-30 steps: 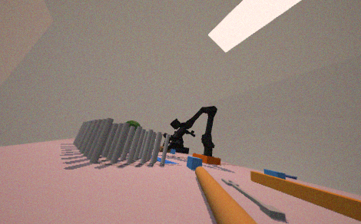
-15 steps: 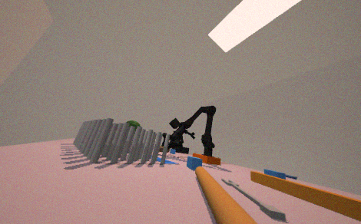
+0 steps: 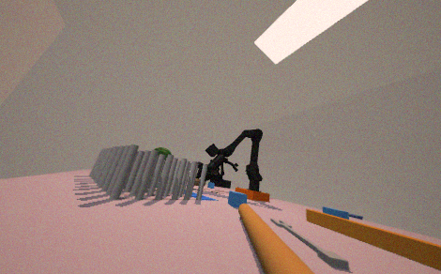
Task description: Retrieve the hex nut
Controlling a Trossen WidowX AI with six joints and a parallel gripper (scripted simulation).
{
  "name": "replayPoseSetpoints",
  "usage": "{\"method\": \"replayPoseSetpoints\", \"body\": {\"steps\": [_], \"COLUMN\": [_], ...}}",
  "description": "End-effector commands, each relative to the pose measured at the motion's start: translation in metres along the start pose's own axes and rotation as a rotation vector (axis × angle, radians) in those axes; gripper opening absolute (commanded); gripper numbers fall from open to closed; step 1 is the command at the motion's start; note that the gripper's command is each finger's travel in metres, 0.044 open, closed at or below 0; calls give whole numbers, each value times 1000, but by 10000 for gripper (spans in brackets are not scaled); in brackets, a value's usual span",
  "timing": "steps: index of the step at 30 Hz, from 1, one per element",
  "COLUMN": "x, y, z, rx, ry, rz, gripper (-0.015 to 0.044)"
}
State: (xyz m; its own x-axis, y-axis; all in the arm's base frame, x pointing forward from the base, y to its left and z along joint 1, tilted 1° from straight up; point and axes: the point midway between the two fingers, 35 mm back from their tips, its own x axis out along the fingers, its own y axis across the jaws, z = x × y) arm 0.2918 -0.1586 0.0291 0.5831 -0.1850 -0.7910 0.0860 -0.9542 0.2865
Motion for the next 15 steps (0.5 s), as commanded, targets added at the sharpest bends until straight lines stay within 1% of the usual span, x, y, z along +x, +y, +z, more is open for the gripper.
{"method": "replayPoseSetpoints", "body": {"steps": [1,15], "x": [2,8], "y": [2,3], "z": [-5,-15], "rx": [2,3], "ry": [5,6], "rz": [6,6], "gripper": [0,0]}}
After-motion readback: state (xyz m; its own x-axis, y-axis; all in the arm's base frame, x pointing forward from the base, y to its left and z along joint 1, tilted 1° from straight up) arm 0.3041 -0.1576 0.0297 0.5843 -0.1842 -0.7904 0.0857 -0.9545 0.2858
